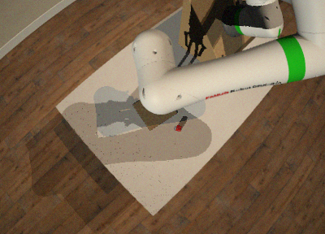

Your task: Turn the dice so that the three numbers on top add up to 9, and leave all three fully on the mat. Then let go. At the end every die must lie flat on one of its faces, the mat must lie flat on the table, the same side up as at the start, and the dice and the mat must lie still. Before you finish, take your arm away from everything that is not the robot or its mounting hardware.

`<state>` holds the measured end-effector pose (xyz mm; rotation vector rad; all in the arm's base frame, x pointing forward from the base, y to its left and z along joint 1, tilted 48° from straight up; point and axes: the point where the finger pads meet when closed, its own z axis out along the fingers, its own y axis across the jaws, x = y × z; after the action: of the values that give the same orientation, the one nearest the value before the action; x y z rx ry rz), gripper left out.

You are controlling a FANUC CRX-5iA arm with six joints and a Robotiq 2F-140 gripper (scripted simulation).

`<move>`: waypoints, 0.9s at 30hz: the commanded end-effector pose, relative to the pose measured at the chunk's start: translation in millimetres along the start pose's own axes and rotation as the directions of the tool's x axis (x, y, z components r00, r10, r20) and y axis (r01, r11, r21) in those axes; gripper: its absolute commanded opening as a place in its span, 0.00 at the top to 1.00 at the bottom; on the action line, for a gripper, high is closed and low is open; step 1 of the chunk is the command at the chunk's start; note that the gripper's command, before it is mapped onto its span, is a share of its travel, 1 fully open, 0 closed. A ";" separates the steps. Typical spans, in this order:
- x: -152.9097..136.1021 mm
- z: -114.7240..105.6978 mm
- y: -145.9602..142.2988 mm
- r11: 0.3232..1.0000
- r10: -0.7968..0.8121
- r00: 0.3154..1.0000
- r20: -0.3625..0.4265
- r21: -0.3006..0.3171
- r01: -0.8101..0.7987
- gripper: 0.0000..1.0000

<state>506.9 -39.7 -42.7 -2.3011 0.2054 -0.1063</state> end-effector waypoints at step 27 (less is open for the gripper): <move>0.2 -13.7 0.1 1.000 0.000 1.000 0.000 0.000 0.000 0.00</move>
<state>505.0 -49.4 -33.6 -2.3008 0.2054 -0.1063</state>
